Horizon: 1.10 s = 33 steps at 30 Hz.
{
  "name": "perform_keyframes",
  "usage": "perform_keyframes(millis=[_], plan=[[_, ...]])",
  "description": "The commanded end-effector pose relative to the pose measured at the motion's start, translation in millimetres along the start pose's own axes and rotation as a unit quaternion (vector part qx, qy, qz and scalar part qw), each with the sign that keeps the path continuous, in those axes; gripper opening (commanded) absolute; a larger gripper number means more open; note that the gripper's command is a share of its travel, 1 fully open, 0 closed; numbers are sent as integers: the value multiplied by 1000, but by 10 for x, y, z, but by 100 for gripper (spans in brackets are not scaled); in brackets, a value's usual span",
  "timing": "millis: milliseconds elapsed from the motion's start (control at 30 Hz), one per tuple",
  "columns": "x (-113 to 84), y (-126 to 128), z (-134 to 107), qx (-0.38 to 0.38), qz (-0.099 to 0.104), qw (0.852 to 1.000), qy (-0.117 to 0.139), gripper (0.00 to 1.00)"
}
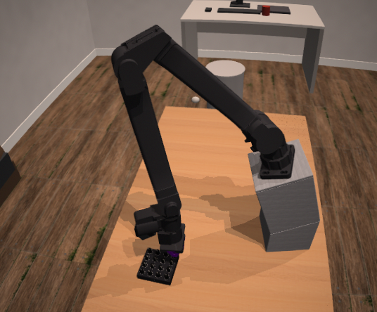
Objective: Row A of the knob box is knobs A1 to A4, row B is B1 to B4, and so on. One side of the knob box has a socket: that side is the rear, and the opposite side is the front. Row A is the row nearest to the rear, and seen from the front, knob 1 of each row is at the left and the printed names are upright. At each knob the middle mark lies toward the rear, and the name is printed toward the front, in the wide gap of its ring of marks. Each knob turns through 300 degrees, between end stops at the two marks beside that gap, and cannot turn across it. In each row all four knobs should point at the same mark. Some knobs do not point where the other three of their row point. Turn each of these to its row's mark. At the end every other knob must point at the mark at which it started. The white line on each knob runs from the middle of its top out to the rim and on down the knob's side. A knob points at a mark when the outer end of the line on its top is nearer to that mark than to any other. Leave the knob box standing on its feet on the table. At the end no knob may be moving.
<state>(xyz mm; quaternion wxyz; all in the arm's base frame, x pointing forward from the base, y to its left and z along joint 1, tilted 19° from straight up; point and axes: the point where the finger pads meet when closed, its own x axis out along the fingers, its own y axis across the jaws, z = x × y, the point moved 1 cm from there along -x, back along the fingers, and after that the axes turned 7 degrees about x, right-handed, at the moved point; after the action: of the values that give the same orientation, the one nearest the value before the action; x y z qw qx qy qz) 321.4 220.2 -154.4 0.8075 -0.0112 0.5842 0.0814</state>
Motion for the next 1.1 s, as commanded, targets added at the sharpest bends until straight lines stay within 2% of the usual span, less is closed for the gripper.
perform_keyframes(millis=[0,500,1067], plan=[[42,-62,24,53,-8,999,-3,8],[42,-62,23,107,-8,994,-3,8],[42,-64,20,116,-8,993,-3,8]])
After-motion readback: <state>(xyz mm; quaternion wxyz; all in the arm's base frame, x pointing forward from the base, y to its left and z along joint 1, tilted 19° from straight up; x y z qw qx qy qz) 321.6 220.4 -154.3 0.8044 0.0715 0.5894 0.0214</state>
